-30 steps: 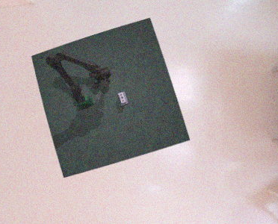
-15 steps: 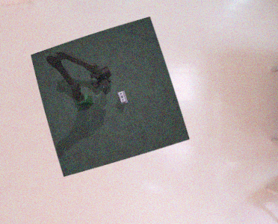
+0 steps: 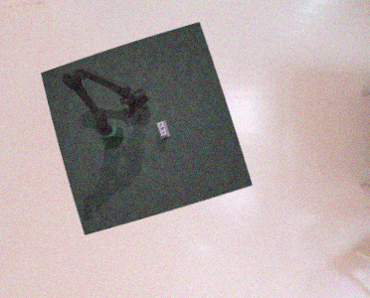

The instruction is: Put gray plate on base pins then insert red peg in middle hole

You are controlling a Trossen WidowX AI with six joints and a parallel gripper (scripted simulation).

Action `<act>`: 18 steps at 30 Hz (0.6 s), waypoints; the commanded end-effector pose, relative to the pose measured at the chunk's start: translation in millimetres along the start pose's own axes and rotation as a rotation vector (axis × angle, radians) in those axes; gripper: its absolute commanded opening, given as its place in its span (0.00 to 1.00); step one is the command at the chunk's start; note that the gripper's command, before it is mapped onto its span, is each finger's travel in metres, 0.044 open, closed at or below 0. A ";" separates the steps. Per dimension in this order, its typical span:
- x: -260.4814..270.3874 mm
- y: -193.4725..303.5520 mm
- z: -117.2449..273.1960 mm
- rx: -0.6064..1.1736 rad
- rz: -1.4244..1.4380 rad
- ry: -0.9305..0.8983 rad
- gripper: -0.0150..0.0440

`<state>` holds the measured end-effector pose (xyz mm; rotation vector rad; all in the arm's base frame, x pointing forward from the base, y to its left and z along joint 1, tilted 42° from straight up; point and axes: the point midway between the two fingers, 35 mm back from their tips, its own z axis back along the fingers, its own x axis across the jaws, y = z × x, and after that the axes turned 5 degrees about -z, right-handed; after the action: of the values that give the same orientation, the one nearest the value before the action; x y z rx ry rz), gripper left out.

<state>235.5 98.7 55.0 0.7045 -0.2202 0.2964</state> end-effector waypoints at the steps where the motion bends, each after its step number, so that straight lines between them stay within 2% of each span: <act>1: 0.0 0.0 -0.3 0.000 -0.006 0.000 0.38; 2: 0.0 0.0 -0.3 0.000 -0.006 0.000 0.33; 9: 0.0 0.0 -0.3 0.000 -0.006 0.000 0.25; 18: 2.3 -3.0 15.3 -0.006 -0.005 0.002 0.25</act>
<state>235.0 92.5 60.1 0.7033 -0.2094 0.2879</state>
